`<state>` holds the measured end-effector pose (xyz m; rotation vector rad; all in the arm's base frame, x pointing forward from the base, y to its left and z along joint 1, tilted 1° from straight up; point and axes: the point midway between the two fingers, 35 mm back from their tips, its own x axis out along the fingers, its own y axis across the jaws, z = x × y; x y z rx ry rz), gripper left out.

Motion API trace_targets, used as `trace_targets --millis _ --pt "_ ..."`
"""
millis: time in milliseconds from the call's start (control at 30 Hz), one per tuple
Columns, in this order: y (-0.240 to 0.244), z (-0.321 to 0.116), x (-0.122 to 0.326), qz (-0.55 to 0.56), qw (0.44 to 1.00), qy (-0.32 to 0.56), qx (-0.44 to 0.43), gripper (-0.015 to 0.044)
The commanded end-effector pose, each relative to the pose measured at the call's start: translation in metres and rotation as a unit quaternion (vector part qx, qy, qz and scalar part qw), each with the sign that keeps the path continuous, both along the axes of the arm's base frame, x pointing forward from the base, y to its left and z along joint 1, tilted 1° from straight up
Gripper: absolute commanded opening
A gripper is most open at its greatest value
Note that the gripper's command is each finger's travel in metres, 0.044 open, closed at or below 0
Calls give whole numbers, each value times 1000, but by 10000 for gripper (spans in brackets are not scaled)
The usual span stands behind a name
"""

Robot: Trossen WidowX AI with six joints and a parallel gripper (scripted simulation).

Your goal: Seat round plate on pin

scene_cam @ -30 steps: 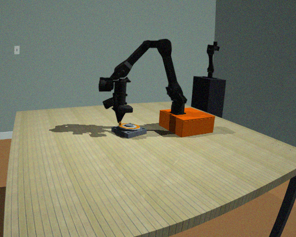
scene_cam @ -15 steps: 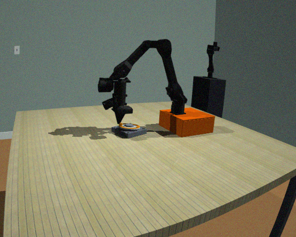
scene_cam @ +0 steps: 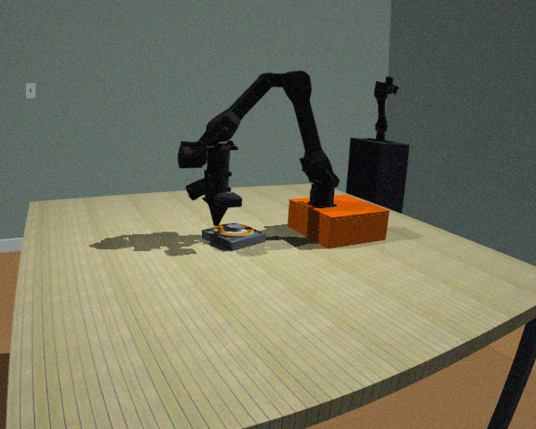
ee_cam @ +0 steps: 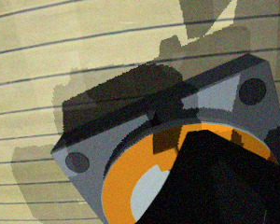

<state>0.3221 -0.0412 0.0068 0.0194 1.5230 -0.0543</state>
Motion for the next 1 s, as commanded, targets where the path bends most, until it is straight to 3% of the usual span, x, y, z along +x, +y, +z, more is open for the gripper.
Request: trace_targets --millis 0,367,967 --pt "3 -1 0 -1 1000 1 2 0" --pt "4 43 -9 -1 1000 1 2 0" --pt "3 35 -10 1 1000 8 1 0"
